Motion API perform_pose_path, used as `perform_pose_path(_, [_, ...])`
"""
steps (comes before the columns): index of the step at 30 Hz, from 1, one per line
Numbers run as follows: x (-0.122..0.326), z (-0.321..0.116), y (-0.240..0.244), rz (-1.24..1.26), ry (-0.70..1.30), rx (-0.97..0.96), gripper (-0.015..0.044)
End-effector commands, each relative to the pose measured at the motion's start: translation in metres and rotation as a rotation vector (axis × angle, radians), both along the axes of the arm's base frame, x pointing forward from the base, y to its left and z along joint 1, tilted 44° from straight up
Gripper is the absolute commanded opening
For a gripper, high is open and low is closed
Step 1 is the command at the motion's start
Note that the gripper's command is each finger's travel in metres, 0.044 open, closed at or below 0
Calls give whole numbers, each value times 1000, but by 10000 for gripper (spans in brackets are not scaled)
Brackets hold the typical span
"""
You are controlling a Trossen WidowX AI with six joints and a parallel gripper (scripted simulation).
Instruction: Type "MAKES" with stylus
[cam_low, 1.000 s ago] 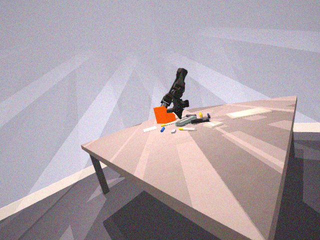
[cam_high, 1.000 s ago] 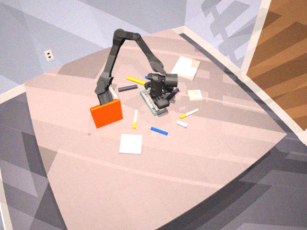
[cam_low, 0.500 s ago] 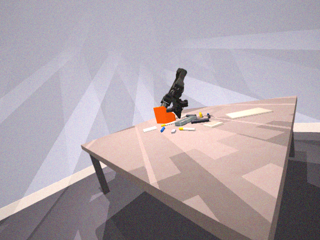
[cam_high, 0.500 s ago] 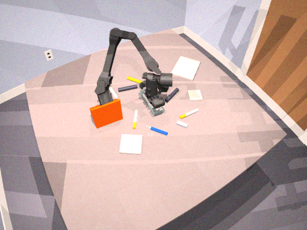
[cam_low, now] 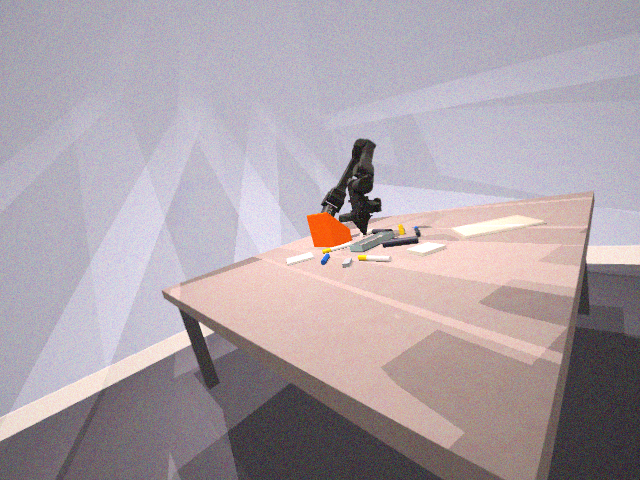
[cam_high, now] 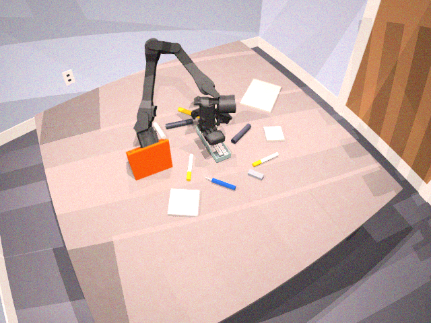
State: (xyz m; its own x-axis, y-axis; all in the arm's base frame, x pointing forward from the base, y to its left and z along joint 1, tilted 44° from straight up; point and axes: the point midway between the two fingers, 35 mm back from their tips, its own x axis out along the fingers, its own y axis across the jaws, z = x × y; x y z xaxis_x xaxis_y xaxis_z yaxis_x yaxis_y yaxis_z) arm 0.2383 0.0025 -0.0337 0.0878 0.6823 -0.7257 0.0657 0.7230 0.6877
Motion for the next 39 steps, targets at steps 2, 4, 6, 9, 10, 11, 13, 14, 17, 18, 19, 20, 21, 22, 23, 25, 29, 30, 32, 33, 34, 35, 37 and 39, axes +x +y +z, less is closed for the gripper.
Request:
perform_pose_path(2, [0, 27, 30, 8, -11, 13, 0])
perform_pose_path(4, [0, 27, 30, 8, -11, 13, 0])
perform_pose_path(6, [0, 27, 30, 8, -11, 13, 0])
perform_pose_path(9, [0, 27, 30, 8, -11, 13, 0])
perform_pose_path(10, [0, 27, 30, 8, -11, 13, 0])
perform_pose_path(11, [0, 27, 30, 8, -11, 13, 0])
perform_pose_path(13, [0, 27, 30, 8, -11, 13, 0])
perform_pose_path(14, [0, 27, 30, 8, -11, 13, 0])
perform_pose_path(17, [0, 42, 14, 8, -10, 9, 0])
perform_pose_path(18, [-1, 53, 3, 8, -10, 8, 0])
perform_pose_path(19, [-3, 62, -5, 8, -10, 9, 0])
perform_pose_path(20, [-4, 68, -10, 8, -10, 10, 0])
perform_pose_path(21, [-5, 70, -12, 8, -10, 10, 0])
perform_pose_path(22, [-5, 70, -12, 8, -10, 10, 0])
perform_pose_path(23, [-5, 70, -12, 8, -10, 10, 0])
perform_pose_path(25, [-4, 69, -11, 6, -12, 10, 0])
perform_pose_path(29, [-1, 65, -8, -3, -19, 11, 0])
perform_pose_path(30, [-1, 66, -9, -2, -19, 10, 0])
perform_pose_path(32, [-2, 66, -9, 0, -20, 11, 52])
perform_pose_path(33, [-1, 64, -11, -10, -17, 7, 79])
perform_pose_path(34, [1, 57, -17, -38, -8, -2, 105])
perform_pose_path(35, [4, 45, -27, -87, 7, -16, 131])
perform_pose_path(37, [8, 17, -51, -206, 44, -50, 150])
perform_pose_path(39, [9, -11, -74, -329, 80, -80, 150])
